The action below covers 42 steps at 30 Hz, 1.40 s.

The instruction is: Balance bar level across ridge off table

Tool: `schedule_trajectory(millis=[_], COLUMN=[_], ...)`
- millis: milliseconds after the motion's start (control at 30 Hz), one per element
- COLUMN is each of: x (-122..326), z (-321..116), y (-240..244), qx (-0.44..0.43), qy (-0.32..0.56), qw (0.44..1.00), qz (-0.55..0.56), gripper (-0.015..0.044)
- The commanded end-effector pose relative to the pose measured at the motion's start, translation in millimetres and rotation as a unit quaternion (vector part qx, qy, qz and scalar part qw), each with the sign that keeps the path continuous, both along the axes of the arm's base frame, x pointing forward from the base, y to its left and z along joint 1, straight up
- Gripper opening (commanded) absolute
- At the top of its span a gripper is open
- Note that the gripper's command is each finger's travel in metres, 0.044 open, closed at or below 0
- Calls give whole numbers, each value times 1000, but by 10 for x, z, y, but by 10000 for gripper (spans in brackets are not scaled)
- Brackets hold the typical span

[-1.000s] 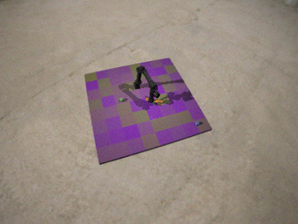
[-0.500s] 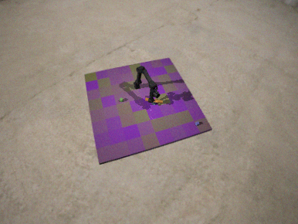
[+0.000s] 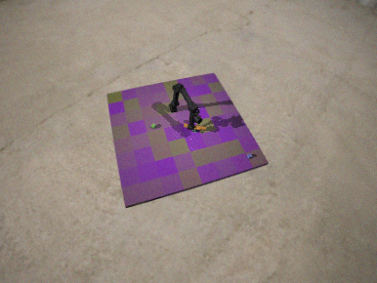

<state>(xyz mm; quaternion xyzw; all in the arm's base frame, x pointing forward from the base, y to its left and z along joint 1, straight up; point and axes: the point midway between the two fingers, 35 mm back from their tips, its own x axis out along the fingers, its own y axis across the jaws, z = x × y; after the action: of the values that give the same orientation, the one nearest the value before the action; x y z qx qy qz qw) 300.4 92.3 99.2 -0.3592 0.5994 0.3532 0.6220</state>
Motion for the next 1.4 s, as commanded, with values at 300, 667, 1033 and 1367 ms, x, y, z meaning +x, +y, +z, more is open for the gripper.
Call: schedule_trajectory(millis=[300, 667, 1033, 1367], x=[-1, -1, -1, -1], z=[-1, -1, -1, -1], y=[0, 0, 0, 0], qx=[0, 0, 0, 0], qy=[0, 0, 0, 0], qw=[1000, 1000, 1000, 1000], qz=[0, 0, 0, 0], gripper=[168, 170, 172, 185])
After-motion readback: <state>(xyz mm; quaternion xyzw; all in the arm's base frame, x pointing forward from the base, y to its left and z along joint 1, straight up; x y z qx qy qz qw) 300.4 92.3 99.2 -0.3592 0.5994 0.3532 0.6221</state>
